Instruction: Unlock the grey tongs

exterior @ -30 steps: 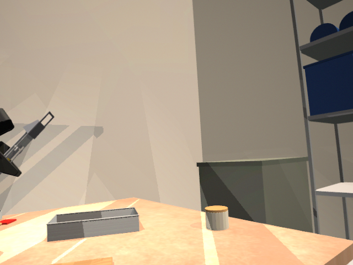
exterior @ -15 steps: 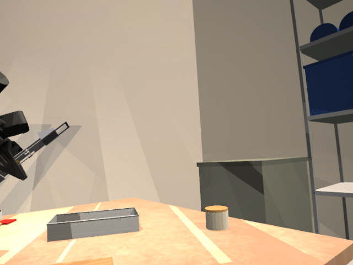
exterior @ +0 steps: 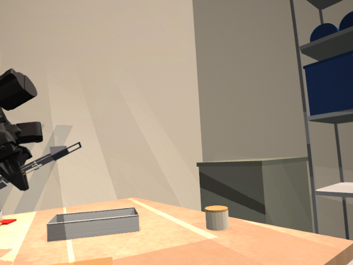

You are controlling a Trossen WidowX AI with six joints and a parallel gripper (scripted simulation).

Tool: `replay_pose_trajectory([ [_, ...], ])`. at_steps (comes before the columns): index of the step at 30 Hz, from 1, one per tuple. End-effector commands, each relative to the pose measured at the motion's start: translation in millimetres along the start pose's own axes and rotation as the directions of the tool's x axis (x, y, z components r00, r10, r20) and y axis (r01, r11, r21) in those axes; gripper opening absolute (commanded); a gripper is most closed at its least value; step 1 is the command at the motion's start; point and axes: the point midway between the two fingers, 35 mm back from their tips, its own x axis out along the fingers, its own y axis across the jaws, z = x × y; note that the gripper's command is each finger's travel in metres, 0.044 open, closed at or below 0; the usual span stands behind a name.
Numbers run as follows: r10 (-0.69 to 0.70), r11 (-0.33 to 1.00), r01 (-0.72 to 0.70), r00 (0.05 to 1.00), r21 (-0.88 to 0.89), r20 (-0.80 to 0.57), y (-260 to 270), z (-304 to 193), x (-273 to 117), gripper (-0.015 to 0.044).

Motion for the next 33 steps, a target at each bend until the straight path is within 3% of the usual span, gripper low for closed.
replay_pose_trajectory([
  [1, 0.013, 1.0, -0.012, 0.998, 0.023, -0.063, -2, -1, 4, -0.015],
  [21, 0.091, 0.991, -0.043, 0.909, 0.125, -0.408, -5, -22, 34, -0.015],
  [33, 0.098, 0.99, -0.046, 0.902, 0.132, -0.42, -4, -23, 38, -0.015],
])
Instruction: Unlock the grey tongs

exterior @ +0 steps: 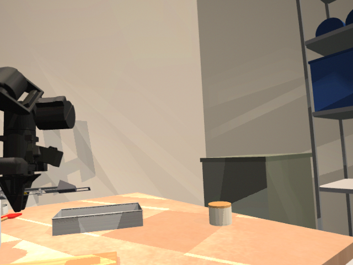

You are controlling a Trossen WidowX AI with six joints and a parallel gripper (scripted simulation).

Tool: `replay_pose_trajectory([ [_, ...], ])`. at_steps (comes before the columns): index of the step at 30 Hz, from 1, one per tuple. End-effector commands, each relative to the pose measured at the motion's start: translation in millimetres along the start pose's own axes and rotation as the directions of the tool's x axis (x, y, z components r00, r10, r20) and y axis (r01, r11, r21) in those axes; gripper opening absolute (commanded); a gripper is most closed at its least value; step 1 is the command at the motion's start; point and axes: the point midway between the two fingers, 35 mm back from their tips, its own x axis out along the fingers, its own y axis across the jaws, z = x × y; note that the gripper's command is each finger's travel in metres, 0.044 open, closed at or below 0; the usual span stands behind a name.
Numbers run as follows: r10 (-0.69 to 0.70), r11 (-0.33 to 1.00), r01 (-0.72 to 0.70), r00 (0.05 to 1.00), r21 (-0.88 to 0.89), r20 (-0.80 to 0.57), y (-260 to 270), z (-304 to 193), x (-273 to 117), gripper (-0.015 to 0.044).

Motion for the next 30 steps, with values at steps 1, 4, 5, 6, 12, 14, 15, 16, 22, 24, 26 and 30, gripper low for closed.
replay_pose_trajectory([
  [1, 0.007, 1.0, -0.007, 1.0, 0.007, 0.003, 0, 2, 3, -0.015],
  [4, 0.011, 1.0, -0.011, 1.0, 0.008, 0.0, 1, 3, 7, -0.015],
  [5, 0.012, 1.0, -0.012, 1.0, 0.009, 0.0, 2, 3, 8, -0.015],
  [6, 0.014, 1.0, -0.014, 1.0, 0.009, -0.001, 2, 4, 10, -0.015],
  [12, 0.02, 1.0, -0.02, 1.0, 0.012, -0.005, 3, 5, 19, -0.015],
  [14, 0.022, 1.0, -0.022, 1.0, 0.012, -0.007, 4, 6, 22, -0.015],
  [15, 0.023, 1.0, -0.023, 1.0, 0.013, -0.007, 4, 6, 23, -0.015],
  [16, 0.024, 1.0, -0.024, 1.0, 0.013, -0.008, 4, 6, 25, -0.015],
  [22, 0.029, 0.999, -0.029, 1.0, 0.015, -0.01, 5, 7, 34, -0.015],
  [24, 0.03, 0.999, -0.03, 0.999, 0.016, -0.01, 5, 7, 37, -0.015],
  [26, 0.031, 0.999, -0.031, 0.999, 0.016, -0.011, 5, 8, 40, -0.015],
  [30, 0.033, 0.999, -0.033, 0.999, 0.017, -0.011, 6, 8, 46, -0.015],
])
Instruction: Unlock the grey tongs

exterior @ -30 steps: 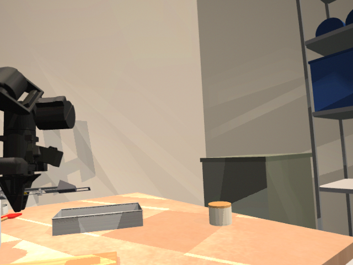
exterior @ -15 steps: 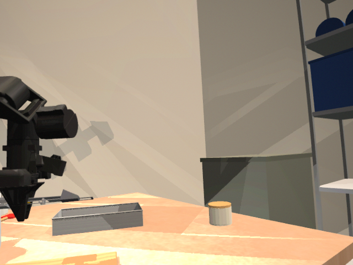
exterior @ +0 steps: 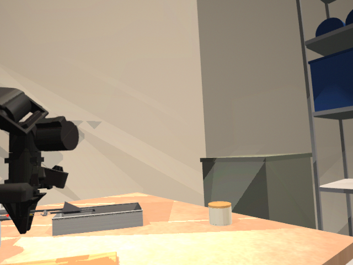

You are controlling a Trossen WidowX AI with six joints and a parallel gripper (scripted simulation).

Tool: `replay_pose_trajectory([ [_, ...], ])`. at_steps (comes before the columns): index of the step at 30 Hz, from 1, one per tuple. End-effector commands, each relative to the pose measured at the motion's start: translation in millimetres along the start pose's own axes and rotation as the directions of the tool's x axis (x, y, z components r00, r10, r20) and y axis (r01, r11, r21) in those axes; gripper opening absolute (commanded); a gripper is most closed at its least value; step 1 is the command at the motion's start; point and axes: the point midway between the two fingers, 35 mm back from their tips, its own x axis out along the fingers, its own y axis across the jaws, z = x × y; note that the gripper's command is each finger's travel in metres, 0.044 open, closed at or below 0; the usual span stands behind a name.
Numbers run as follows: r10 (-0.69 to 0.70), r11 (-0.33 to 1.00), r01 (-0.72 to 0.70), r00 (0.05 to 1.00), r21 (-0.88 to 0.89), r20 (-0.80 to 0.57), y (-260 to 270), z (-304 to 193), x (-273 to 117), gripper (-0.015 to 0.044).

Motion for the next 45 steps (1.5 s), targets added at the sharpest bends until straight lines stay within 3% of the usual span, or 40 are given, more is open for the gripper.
replay_pose_trajectory([
  [1, 0.007, 1.0, -0.007, 1.0, -0.006, 0.0, 2, 0, 7, -0.015],
  [45, -0.009, 1.0, 0.009, 1.0, -0.01, 0.012, -7, -6, 67, -0.015],
])
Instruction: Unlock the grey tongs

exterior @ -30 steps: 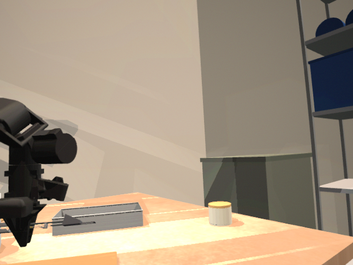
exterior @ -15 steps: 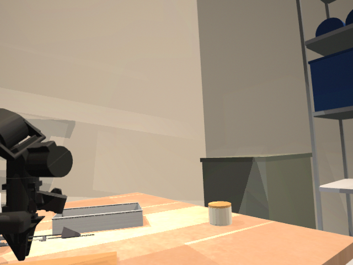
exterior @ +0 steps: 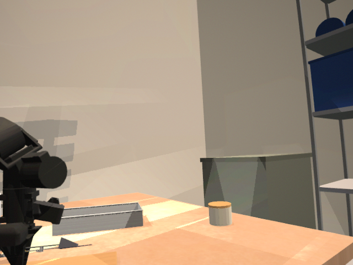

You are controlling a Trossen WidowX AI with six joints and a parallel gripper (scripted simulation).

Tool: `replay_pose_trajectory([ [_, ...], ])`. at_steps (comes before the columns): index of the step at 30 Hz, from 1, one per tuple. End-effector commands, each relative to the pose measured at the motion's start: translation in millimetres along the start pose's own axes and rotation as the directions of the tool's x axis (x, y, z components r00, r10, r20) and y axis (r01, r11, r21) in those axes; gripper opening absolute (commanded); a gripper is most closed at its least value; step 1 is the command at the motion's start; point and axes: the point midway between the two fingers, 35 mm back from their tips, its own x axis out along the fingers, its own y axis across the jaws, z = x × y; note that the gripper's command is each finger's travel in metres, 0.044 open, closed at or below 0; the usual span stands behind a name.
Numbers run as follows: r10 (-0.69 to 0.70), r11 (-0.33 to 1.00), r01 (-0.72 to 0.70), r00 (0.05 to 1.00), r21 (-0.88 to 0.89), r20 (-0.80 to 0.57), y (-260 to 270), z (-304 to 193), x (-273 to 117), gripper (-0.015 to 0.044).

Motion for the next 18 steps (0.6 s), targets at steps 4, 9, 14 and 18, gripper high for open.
replay_pose_trajectory([
  [4, 0.0, 1.0, 0.0, 1.0, 0.0, 0.0, 0.0, 0.0, 0.0, -0.0045],
  [9, 0.0, 1.0, 0.0, 1.0, 0.0, 0.0, 0.0, 0.0, 0.0, 0.0086],
  [14, 0.0, 1.0, 0.0, 1.0, 0.0, 0.0, 0.0, 0.0, 0.0, 0.0217],
  [18, 0.0, 1.0, 0.0, 1.0, 0.0, 0.0, 0.0, 0.0, 0.0, 0.0323],
])
